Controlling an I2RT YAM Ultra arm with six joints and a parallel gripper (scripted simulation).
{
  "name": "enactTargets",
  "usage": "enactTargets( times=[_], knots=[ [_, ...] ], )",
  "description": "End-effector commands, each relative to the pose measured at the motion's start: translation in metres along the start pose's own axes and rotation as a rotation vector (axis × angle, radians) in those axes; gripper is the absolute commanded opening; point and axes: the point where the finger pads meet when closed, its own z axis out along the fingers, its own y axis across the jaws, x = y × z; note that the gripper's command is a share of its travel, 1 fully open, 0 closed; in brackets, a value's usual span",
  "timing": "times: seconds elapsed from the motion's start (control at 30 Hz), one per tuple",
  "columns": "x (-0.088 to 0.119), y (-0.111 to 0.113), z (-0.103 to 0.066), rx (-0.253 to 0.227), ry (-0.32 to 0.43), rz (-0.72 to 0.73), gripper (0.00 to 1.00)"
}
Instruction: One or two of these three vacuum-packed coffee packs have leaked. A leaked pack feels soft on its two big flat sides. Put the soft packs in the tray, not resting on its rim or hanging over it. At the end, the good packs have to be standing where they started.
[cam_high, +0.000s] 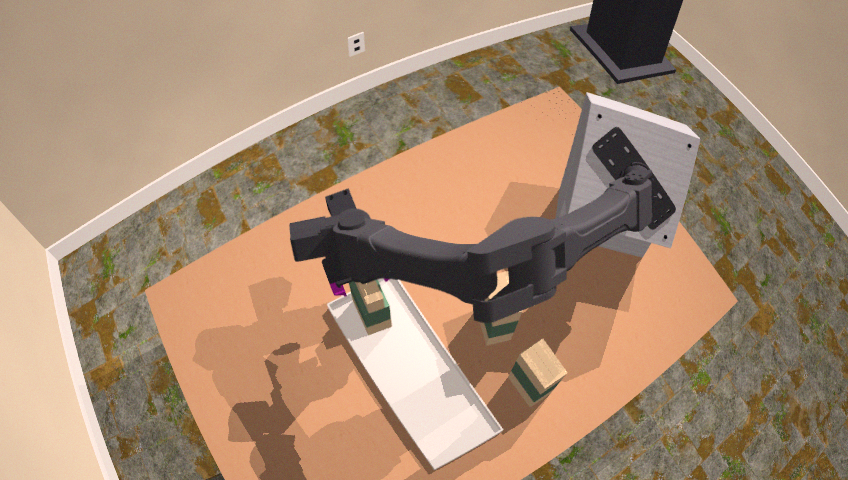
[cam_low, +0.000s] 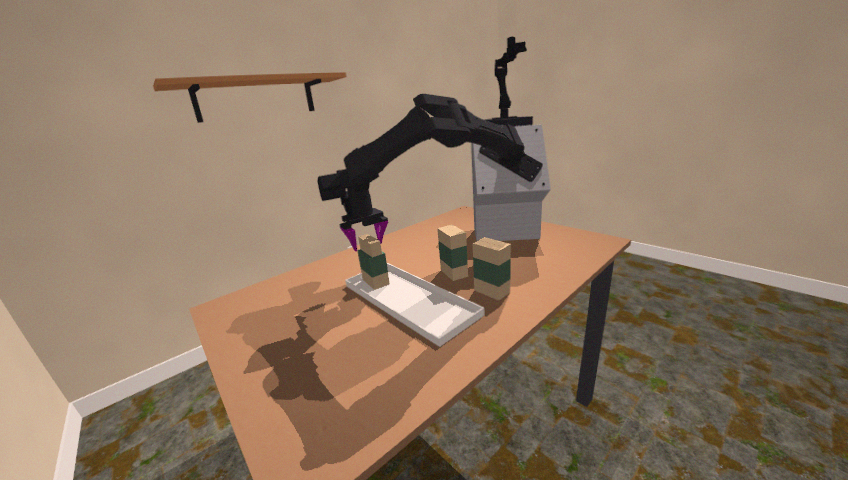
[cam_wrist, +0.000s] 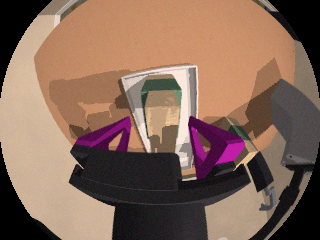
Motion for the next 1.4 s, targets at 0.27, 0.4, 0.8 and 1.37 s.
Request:
enactTargets(
  times=[0.27, 0.4, 0.8, 1.37],
  knots=[
    [-0.011, 0.003, -0.012, -0.024, -0.027, 0.012, 0.79],
    [-0.011, 0.003, -0.012, -0.024, -0.027, 0.012, 0.79],
    [-0.011, 0.003, -0.012, -0.024, -0.027, 0.012, 0.79],
    [0.001, 0.011, -0.078, -0.039, -0.021, -0.018, 0.79]
  ],
)
